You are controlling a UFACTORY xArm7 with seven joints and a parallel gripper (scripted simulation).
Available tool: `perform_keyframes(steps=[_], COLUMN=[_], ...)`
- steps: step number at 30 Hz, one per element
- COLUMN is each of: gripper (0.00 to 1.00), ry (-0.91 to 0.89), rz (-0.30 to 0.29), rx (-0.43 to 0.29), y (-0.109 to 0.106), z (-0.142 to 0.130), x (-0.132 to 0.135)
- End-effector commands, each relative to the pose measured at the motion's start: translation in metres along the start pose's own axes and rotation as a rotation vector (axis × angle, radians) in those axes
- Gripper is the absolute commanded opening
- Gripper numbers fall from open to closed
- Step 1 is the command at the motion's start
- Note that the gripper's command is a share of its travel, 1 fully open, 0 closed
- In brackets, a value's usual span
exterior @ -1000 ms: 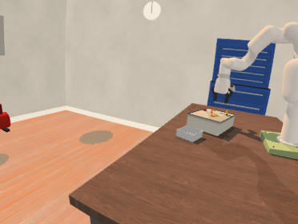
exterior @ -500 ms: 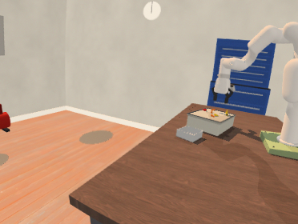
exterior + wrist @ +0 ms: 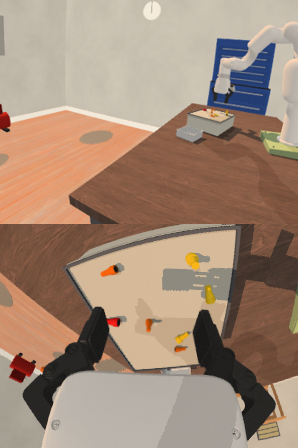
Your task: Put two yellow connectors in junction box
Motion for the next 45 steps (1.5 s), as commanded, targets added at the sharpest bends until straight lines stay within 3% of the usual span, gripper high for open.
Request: perform_keyframes(steps=[1,31,45], gripper=[1.0,1.0,1.0], ry=[0.0,0.113,0.339], rz=[0.005,0.001,-0.005], rx=[-0.001,-0.001,0.0], y=[-0.0017,-0.0009,0.0004], z=[-0.0003,0.0002,0.0012], x=[-0.0014,-0.0014,-0.0016])
Point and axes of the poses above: the point where the finger pads meet when closed, its own y axis out along the fingers, its own x axis across the jaws, z = x × y, the point moved 1 cm from there along -y, back along the fingers, and after that the axes turned 14 degrees about y, right-handed, at the moved point
